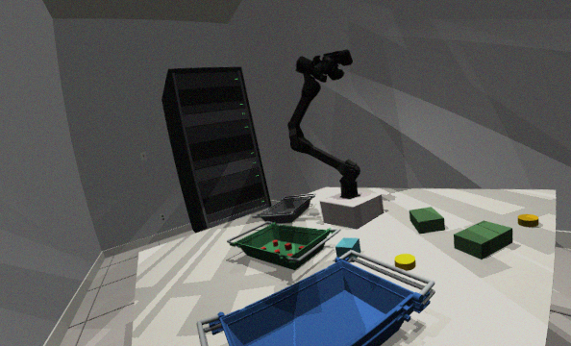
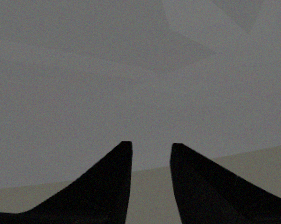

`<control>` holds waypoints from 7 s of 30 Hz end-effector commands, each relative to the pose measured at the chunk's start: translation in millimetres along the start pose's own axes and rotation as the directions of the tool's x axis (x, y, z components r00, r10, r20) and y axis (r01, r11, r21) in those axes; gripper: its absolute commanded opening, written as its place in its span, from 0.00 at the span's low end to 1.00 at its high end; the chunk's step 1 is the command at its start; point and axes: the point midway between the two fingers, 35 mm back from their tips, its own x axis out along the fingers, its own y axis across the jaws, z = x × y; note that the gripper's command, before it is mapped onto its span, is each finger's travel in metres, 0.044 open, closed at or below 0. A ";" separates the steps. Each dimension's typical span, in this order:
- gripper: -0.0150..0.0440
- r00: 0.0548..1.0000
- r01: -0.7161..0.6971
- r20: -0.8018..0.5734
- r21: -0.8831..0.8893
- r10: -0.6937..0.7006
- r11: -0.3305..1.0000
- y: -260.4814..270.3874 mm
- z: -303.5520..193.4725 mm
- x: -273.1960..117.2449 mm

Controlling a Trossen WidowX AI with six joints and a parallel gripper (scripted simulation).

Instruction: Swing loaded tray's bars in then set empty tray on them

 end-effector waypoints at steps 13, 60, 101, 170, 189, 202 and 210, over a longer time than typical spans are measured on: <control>0.40 0.751 -0.591 -0.091 0.351 0.654 0.727 209.9 -20.4 -5.8; 0.40 -0.757 0.172 -0.014 0.960 0.653 0.220 284.7 -89.3 -560.8; 0.40 -0.567 0.228 0.788 -0.130 0.240 0.965 -56.7 231.2 -767.9; 0.40 -0.563 0.232 0.787 -0.141 0.251 0.962 11.7 217.2 -748.6; 0.40 -0.570 0.229 0.783 -0.139 0.248 0.963 1.7 189.2 -735.8; 0.40 -0.588 0.217 0.772 -0.138 0.243 0.966 7.9 114.7 -690.6; 0.40 -0.578 0.232 0.775 -0.146 0.257 0.962 147.3 123.7 -704.4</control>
